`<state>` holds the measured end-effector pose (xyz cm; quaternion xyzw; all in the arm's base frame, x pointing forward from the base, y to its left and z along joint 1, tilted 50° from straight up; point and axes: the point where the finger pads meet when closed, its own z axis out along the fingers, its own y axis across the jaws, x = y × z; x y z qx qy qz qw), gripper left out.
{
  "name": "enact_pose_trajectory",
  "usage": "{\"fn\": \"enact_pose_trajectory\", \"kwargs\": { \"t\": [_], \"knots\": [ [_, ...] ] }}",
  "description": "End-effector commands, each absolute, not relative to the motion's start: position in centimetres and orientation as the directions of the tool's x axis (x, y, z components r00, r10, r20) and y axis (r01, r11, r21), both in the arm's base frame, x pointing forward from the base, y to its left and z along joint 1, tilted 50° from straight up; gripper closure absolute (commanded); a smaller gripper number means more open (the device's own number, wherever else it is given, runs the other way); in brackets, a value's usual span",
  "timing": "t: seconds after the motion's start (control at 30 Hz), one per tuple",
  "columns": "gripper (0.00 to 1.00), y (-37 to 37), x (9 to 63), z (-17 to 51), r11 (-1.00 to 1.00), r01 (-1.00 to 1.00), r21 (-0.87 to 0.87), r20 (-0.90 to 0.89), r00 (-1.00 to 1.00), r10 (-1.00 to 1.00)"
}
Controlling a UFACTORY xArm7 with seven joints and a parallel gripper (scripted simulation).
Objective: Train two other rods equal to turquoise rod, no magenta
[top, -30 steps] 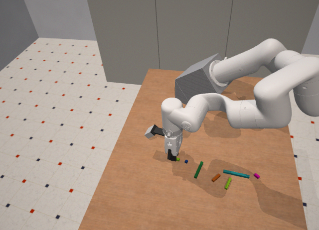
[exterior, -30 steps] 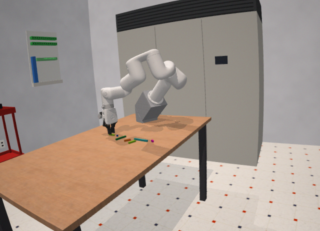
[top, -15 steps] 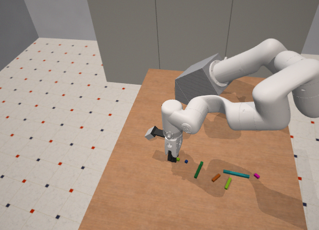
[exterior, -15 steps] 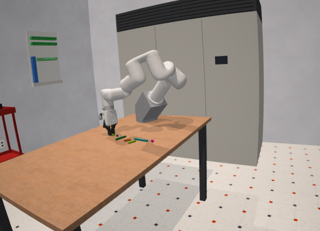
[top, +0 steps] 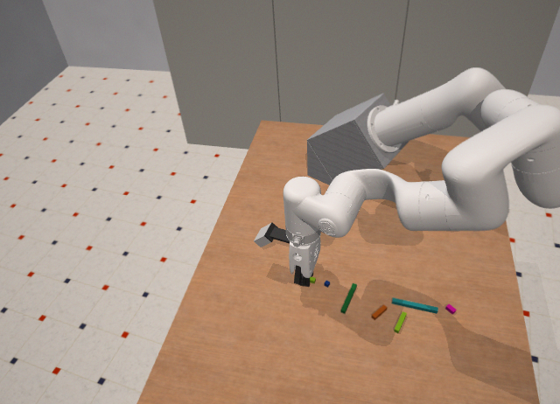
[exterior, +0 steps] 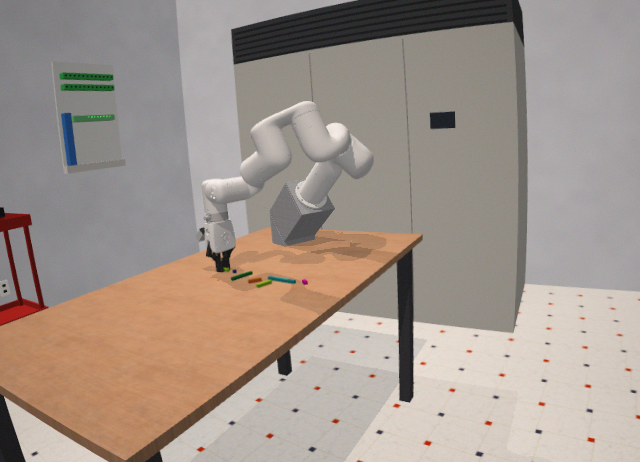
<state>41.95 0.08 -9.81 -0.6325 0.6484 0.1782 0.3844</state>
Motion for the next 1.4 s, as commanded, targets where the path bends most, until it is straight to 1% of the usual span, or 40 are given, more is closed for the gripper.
{"fn": "enact_pose_trajectory", "kwargs": {
  "t": [0.0, 0.97, 1.0, 1.37],
  "knots": [
    [0.76, -0.14, 42.00, -9.77, 0.139, -0.956, -0.257, -0.722, 0.094, -0.686],
    [0.76, -0.14, 42.00, -9.77, 0.139, -0.956, -0.257, -0.722, 0.094, -0.686],
    [0.96, -0.14, 42.00, -9.77, 0.139, -0.956, -0.257, -0.722, 0.094, -0.686],
    [0.96, -0.14, 42.00, -9.77, 0.139, -0.956, -0.257, -0.722, 0.094, -0.686]
  ]
}}
